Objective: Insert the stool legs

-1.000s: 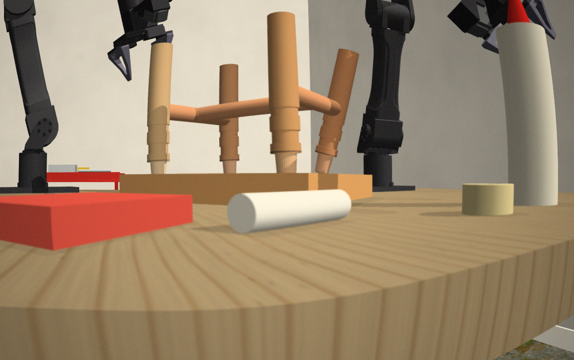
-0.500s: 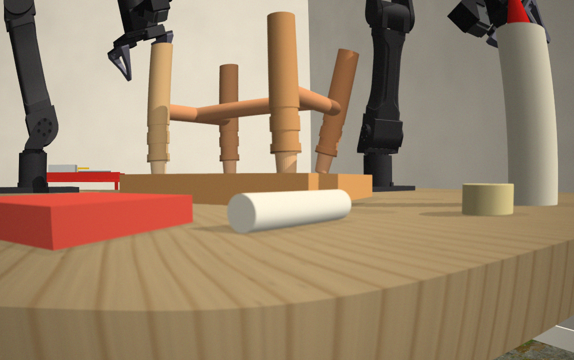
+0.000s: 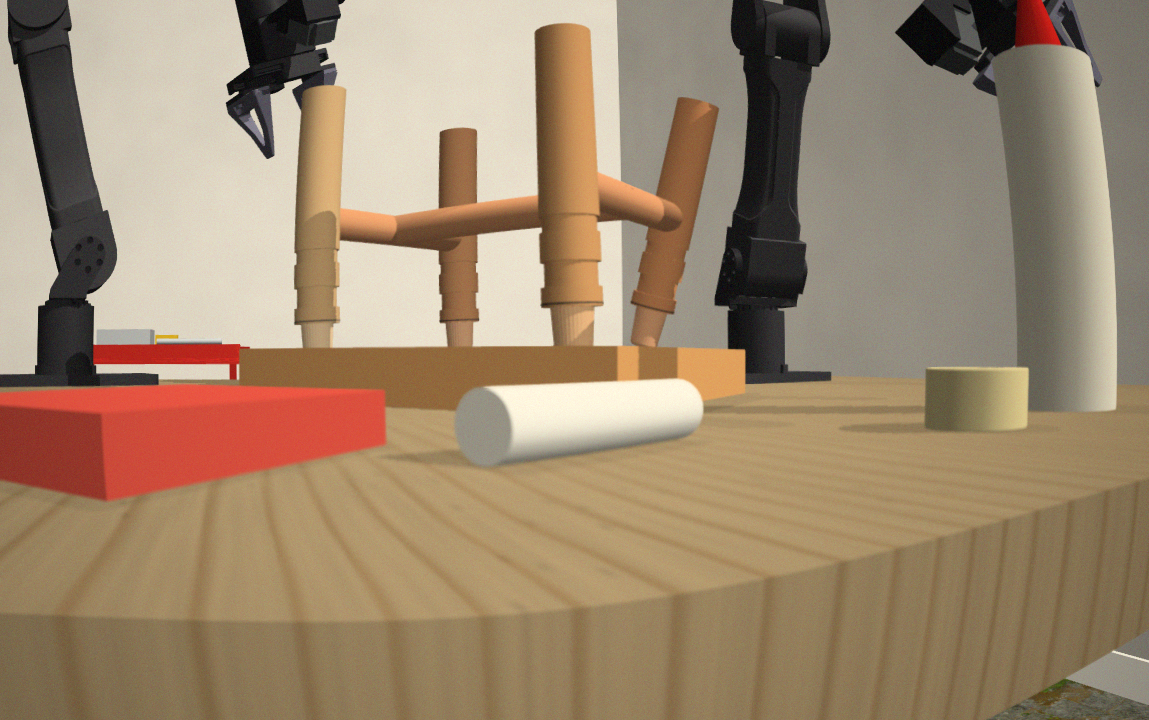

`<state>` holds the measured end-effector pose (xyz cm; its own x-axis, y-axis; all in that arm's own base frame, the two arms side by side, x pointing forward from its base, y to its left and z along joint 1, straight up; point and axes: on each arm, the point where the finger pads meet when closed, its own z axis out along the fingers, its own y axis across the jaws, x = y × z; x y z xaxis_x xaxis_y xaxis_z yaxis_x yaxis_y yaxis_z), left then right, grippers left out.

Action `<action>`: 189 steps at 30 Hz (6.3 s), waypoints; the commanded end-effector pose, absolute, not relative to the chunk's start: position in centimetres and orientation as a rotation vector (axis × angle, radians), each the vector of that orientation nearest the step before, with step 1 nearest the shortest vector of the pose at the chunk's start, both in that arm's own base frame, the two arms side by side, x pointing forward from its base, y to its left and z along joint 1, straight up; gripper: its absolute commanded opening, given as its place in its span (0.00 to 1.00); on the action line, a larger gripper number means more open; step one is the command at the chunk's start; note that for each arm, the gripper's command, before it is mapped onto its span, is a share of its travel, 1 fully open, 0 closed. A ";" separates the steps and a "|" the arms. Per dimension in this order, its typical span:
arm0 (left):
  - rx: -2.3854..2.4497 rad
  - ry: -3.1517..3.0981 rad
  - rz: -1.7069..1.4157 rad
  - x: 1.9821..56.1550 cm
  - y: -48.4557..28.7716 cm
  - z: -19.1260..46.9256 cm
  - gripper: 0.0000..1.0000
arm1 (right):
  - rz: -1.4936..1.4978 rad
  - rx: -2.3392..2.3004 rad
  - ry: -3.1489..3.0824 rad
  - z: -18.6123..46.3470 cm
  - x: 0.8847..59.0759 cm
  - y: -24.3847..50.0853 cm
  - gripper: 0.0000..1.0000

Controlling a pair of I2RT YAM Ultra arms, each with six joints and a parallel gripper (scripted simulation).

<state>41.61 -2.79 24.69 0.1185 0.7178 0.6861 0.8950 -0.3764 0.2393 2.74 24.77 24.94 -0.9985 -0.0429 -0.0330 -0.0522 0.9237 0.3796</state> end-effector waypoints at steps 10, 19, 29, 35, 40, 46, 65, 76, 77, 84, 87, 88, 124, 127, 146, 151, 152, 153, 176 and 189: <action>-2.156 -1.614 -1.131 41.5 -2.7 25.6 0.69 | 0.623 -0.078 3.042 25.4 2.9 24.7 0.69; -2.156 -1.614 -1.131 41.5 -2.7 25.6 0.69 | 0.623 -0.078 3.042 25.4 2.9 24.7 0.69; -2.209 -1.895 -1.175 40.8 -5.8 25.3 0.69 | 0.921 -0.419 2.918 29.6 2.8 24.7 0.69; -2.251 -2.211 -1.167 39.5 -9.1 25.3 0.69 | 0.989 -0.762 2.813 28.7 2.9 24.6 0.69; -2.282 -2.439 -1.109 38.0 -11.5 25.5 0.69 | 1.069 -0.978 2.660 31.0 4.1 26.4 0.69; -2.301 -2.622 -1.027 36.7 -13.3 25.6 0.69 | 1.066 -1.138 2.606 30.1 5.1 27.2 0.69; -2.302 -3.315 -0.283 29.6 -20.2 26.2 0.69 | 1.215 -1.646 2.043 28.9 12.3 31.4 0.69; -2.202 -3.529 0.463 24.6 -23.3 26.5 0.69 | 1.276 -1.777 1.663 27.8 17.2 31.8 0.69; -2.202 -3.529 0.463 24.6 -23.3 26.5 0.69 | 1.276 -1.777 1.663 27.8 17.2 31.8 0.69; -2.094 -3.528 0.971 21.0 -24.6 26.3 0.69 | 1.272 -1.789 1.420 27.1 20.7 31.3 0.69; -2.059 -3.503 1.132 19.8 -25.0 26.2 0.69 | 1.259 -1.779 1.351 26.8 22.1 30.9 0.69; -2.048 -3.492 1.183 19.4 -25.1 26.2 0.69 | 1.258 -1.776 1.329 26.6 22.5 30.9 0.69; -2.003 -3.426 1.429 17.2 -24.8 26.9 0.69 | 1.216 -1.741 1.236 23.2 24.8 29.7 0.69; -2.003 -3.426 1.429 17.2 -24.8 26.9 0.69 | 1.219 -1.740 1.241 22.7 24.8 29.7 0.69; -2.003 -3.426 1.429 17.2 -24.8 26.9 0.69 | 1.203 -1.741 1.229 20.8 24.6 29.6 0.69; -2.004 -3.426 1.431 17.3 -24.8 27.0 0.69 | 1.198 -1.738 1.230 20.3 24.6 29.5 0.28; -2.005 -3.427 1.435 17.3 -24.9 27.0 0.69 | 1.191 -1.739 1.222 20.6 24.7 29.5 0.28; -2.007 -3.428 1.439 17.3 -24.9 27.1 0.69 | 1.188 -1.739 1.219 20.7 24.8 29.6 0.28; -1.989 -3.421 1.391 17.3 -24.8 24.9 0.69 | 1.160 -1.740 1.175 22.2 25.4 30.0 0.28; -2.012 -3.398 1.411 17.0 -25.1 23.6 0.69 | 1.160 -1.740 1.175 22.2 25.4 30.0 0.28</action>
